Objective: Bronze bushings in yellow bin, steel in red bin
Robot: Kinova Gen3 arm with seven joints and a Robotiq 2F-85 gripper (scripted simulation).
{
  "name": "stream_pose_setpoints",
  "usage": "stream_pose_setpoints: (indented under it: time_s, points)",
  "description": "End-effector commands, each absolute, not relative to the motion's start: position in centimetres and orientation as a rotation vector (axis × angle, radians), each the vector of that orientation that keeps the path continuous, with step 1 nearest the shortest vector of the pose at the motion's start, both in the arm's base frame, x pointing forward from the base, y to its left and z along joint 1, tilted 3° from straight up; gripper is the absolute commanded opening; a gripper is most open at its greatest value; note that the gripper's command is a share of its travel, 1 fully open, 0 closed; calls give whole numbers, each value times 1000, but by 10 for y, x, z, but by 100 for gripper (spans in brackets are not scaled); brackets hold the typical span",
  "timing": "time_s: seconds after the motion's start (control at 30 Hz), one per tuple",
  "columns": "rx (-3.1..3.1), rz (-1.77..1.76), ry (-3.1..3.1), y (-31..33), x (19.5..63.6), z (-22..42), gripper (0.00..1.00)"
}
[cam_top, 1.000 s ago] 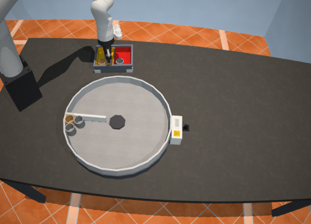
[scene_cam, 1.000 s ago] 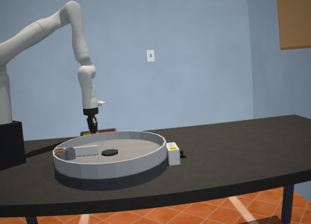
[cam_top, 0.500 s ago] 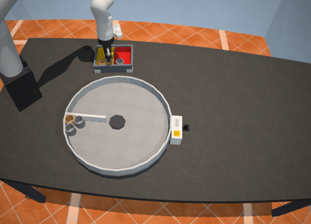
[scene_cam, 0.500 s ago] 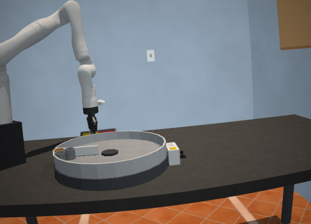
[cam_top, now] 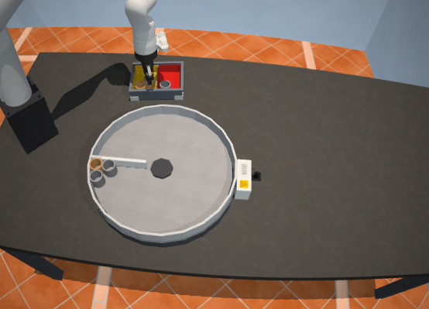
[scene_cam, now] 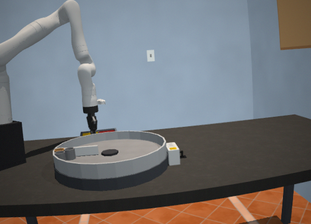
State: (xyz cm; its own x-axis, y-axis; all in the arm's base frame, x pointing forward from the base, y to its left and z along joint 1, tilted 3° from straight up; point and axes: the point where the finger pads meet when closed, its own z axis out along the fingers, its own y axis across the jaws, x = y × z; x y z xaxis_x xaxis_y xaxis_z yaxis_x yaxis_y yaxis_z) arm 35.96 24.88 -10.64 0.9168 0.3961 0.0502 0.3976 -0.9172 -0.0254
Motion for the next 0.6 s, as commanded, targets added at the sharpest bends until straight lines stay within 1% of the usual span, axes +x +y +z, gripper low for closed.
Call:
stream_pose_setpoints:
  time_s: [0.0,0.57]
  points:
    - [-3039,-74,-631,250,360,-104,19]
    - [-3039,-73,-631,250,360,-100,19]
